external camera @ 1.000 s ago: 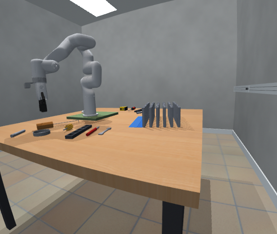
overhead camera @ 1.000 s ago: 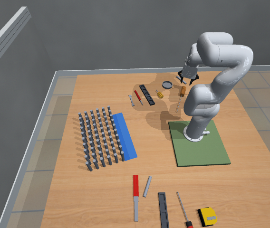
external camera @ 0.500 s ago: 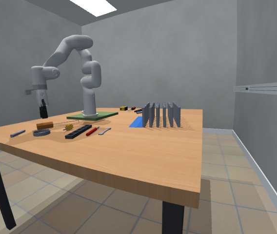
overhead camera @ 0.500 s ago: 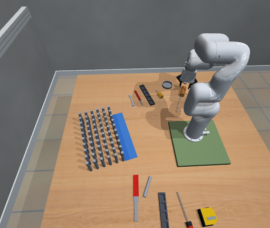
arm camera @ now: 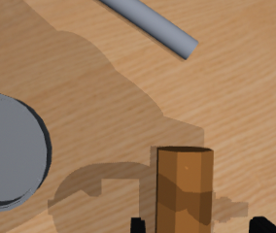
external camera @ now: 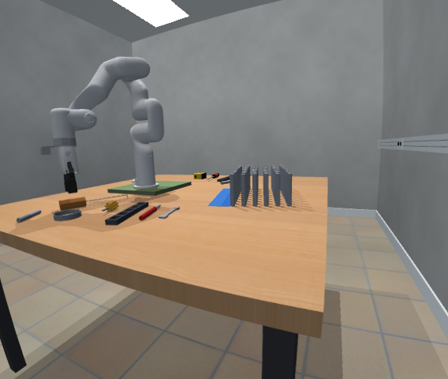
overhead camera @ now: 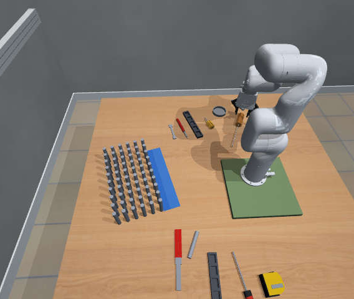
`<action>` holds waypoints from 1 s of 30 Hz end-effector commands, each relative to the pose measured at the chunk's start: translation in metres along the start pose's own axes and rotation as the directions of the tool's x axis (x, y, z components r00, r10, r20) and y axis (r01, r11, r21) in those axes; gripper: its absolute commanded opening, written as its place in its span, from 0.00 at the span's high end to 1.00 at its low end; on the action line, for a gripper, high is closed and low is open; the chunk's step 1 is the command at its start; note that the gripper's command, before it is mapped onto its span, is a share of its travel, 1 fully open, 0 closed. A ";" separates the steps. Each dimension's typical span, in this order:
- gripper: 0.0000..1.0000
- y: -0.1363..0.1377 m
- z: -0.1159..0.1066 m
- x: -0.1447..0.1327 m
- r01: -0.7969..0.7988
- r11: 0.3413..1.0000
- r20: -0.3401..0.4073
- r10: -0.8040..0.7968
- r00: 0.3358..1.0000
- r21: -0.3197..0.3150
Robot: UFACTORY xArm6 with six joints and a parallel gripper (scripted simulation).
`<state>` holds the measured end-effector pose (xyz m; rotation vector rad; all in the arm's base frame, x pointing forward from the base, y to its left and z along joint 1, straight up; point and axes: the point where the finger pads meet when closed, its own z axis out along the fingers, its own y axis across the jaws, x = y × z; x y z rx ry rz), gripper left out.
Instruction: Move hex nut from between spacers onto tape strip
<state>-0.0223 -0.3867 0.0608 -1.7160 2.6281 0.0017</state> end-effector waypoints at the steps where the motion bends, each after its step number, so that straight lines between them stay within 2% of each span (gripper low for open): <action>1: 0.35 0.000 0.001 0.001 0.000 1.000 -0.004 0.000 1.000 0.001; 30: 0.35 -0.001 0.041 0.001 0.000 1.000 -0.004 0.000 1.000 0.001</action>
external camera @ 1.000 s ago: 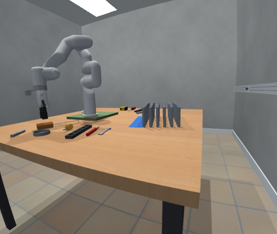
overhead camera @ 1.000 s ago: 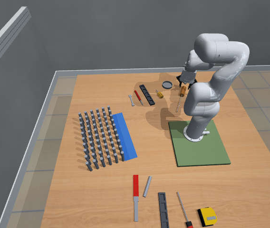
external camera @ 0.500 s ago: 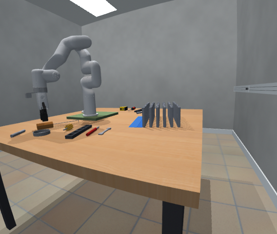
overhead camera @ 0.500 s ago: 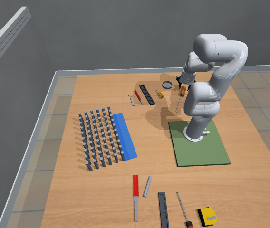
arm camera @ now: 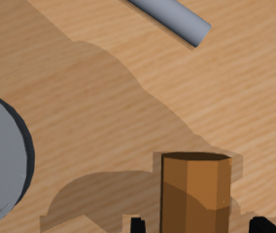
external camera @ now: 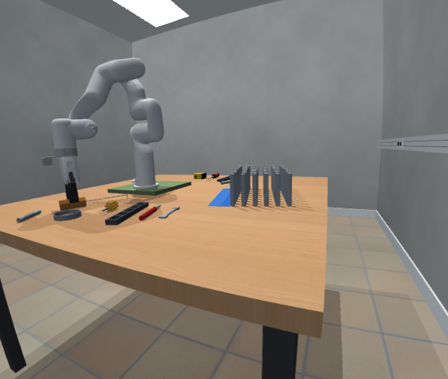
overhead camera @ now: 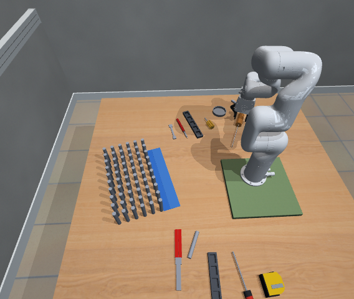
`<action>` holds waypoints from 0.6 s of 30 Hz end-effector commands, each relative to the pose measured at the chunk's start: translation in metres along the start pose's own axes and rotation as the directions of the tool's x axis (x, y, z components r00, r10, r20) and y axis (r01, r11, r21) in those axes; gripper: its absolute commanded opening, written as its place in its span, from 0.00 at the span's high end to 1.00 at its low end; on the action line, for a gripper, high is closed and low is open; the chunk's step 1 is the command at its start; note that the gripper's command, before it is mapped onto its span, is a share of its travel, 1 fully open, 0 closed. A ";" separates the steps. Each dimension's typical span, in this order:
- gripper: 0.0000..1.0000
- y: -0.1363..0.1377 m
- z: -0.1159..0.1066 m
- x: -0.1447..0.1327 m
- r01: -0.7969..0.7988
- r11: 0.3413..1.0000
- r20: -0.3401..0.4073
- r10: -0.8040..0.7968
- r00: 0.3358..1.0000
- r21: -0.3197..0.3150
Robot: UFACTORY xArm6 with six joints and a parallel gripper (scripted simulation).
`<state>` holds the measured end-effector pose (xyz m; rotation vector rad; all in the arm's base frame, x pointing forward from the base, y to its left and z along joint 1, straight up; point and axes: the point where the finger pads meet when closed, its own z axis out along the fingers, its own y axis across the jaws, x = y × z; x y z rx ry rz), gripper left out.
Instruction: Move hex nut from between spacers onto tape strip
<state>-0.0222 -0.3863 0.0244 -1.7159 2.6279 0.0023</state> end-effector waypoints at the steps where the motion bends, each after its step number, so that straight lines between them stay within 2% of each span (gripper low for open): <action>1: 0.35 -0.001 0.007 0.002 0.000 1.000 -0.004 0.000 1.000 0.001; 18: 0.35 -0.001 0.020 0.002 0.000 1.000 -0.004 0.000 1.000 0.001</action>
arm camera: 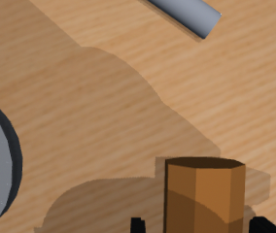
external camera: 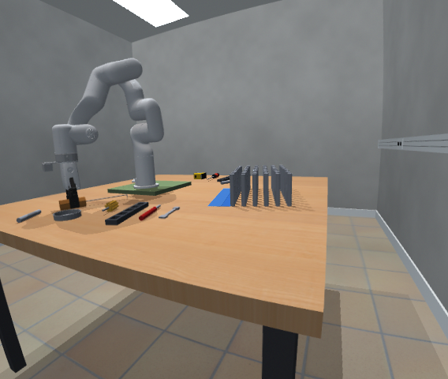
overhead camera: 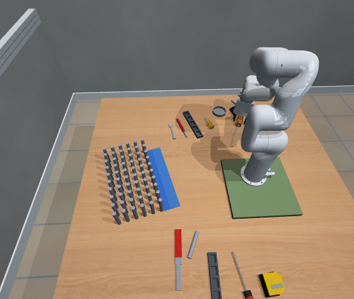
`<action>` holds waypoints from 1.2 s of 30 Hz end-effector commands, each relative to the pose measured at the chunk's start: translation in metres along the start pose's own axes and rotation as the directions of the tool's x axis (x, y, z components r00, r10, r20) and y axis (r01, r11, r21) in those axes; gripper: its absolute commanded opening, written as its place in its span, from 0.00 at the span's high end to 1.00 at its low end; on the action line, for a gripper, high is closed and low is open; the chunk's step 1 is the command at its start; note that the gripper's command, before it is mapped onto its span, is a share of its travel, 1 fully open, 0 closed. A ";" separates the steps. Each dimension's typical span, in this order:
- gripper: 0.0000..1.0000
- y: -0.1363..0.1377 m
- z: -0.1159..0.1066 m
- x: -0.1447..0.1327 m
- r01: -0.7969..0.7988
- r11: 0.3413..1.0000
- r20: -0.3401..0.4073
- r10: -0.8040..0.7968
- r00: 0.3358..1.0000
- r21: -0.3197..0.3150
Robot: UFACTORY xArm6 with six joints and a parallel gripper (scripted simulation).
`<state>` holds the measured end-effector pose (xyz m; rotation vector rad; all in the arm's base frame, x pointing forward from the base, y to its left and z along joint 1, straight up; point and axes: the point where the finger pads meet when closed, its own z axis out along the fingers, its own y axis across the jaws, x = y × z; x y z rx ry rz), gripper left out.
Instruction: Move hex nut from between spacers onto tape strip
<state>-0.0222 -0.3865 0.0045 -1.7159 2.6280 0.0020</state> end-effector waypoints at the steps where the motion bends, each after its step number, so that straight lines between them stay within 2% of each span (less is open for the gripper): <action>1: 0.35 -0.001 0.001 0.002 0.000 1.000 -0.004 0.000 1.000 0.001; 11: 0.35 -0.001 0.001 0.002 0.000 1.000 -0.004 0.000 1.000 0.001; 12: 1.00 -0.001 0.001 0.002 0.000 1.000 -0.004 0.000 1.000 0.001; 36: 1.00 -0.001 0.001 0.002 0.000 1.000 -0.004 0.000 1.000 0.001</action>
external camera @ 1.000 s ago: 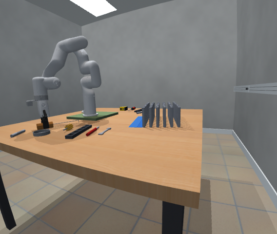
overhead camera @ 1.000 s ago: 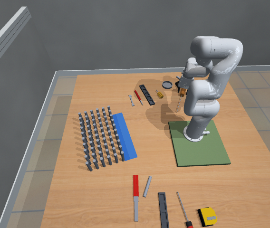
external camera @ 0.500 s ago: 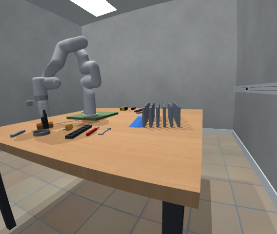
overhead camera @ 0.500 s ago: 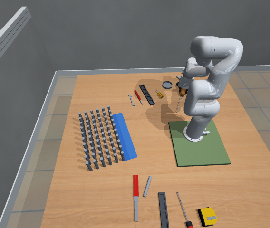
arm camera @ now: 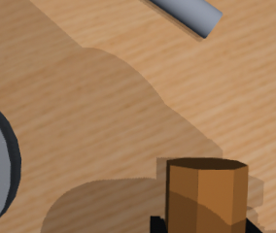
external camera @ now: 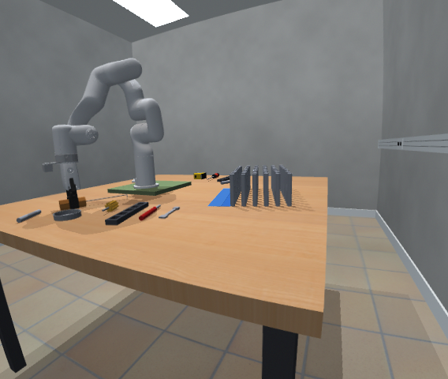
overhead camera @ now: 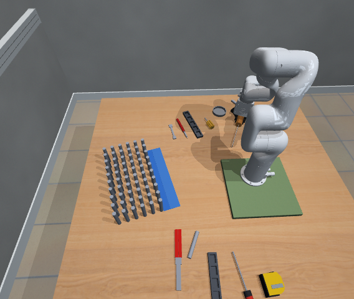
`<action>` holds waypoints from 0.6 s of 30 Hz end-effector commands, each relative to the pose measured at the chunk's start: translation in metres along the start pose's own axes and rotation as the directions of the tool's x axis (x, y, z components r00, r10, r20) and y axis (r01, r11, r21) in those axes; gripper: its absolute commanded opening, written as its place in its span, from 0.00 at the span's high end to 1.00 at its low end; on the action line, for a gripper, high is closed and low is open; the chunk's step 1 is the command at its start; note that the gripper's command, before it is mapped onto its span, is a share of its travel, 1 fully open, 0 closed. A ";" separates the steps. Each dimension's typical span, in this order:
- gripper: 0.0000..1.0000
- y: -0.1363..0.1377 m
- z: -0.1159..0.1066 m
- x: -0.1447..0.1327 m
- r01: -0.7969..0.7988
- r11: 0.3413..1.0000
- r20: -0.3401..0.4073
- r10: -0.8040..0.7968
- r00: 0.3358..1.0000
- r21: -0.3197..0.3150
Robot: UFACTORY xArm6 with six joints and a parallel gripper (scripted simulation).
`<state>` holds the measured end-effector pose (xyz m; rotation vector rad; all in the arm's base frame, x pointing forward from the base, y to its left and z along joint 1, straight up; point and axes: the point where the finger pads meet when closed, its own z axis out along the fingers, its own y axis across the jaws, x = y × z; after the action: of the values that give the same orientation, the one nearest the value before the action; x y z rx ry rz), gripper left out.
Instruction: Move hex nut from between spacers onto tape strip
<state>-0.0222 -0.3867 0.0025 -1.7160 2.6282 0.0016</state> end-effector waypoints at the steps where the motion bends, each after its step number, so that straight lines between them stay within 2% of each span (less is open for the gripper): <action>1: 1.00 -0.001 -0.001 0.001 0.000 1.000 -0.003 0.000 1.000 0.001; 18: 1.00 -0.001 -0.005 0.001 0.000 1.000 -0.003 0.000 1.000 0.001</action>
<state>-0.0222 -0.3862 0.0035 -1.7157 2.6275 0.0031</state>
